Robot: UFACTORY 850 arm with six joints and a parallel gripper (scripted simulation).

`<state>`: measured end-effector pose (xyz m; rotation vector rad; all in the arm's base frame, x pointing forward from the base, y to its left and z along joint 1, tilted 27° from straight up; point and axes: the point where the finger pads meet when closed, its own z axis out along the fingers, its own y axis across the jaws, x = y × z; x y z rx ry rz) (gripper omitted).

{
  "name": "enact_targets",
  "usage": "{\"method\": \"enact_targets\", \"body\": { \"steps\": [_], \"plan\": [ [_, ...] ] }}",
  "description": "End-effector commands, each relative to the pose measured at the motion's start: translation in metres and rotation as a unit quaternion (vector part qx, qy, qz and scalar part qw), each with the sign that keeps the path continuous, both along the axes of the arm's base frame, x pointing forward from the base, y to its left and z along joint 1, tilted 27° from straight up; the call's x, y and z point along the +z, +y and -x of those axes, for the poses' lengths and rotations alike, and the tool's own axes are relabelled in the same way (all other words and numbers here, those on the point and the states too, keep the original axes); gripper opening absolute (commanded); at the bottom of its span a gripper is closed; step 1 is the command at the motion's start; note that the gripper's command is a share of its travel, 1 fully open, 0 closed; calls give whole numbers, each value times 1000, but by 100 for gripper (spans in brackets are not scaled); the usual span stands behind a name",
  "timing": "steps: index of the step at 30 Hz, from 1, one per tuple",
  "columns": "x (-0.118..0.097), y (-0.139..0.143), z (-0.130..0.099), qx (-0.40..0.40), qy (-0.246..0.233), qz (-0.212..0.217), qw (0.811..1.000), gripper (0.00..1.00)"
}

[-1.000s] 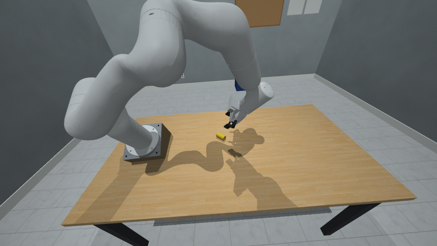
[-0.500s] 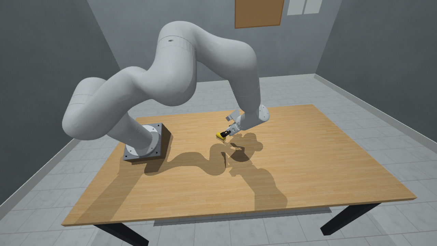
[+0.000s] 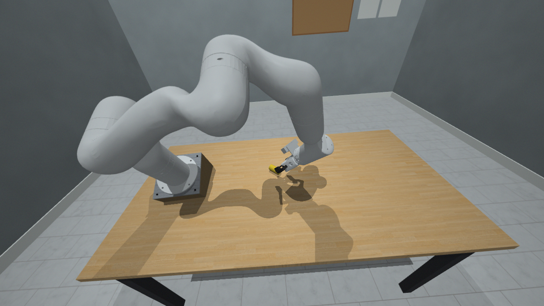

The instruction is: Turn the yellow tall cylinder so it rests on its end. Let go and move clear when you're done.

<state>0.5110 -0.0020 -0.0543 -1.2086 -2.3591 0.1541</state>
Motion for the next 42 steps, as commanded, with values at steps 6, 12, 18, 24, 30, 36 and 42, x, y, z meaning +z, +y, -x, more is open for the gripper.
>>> {"method": "enact_targets", "body": {
  "steps": [6,12,18,24,30,36,42],
  "plan": [
    [-22,3,11,0,0,0,1000,100],
    [-22,3,11,0,0,0,1000,100],
    [-22,3,11,0,0,0,1000,100],
    [-22,3,11,0,0,0,1000,100],
    [-22,3,11,0,0,0,1000,100],
    [-22,3,11,0,0,0,1000,100],
    [-25,4,13,0,0,0,1000,100]
  ]
}}
